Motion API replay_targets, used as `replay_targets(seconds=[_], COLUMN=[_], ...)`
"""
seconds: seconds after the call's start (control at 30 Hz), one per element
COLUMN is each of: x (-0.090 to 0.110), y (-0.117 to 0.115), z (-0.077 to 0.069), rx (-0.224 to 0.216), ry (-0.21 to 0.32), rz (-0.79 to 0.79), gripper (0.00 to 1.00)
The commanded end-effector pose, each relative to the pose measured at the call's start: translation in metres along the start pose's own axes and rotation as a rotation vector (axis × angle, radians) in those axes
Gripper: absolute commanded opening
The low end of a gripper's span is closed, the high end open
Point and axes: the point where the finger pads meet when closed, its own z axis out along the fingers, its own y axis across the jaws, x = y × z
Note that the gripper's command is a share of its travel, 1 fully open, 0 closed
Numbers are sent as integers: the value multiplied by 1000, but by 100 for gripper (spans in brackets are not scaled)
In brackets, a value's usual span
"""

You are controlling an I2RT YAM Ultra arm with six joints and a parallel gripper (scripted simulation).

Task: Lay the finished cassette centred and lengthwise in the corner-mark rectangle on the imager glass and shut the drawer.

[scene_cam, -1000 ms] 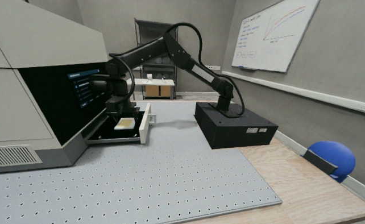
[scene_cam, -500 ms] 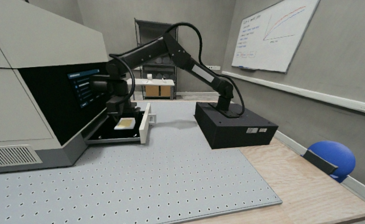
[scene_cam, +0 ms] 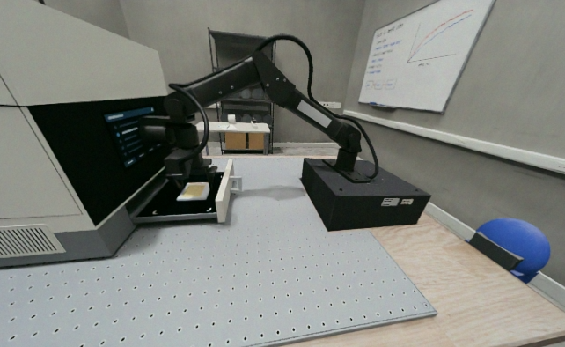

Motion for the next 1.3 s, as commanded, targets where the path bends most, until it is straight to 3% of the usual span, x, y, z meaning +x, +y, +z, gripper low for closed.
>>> replay_targets(seconds=[0.0, 0.47, 0.5, 0.63, 0.67, 0.73, 0.93, 0.97, 1.1, 1.27], x=[-6, -6, -7, -7, -8, -8, -8, -8, -8, -8], y=[-12, -7, -6, -18, -16, -11, -12, -14, -15, -5], z=[-29, -24, -18, -21, -12, -11, -11, -18, -23, -18], rx=[56, 41, 61, 87, 68, 44, 41, 56, 66, 35], ry=[-13, -13, -13, -13, -13, -13, -13, -13, -13, -13], rz=[-10, -11, -13, -12, -13, -14, -14, -14, -13, -15], gripper=[91, 91, 91, 91, 91, 91, 91, 91, 91, 91])
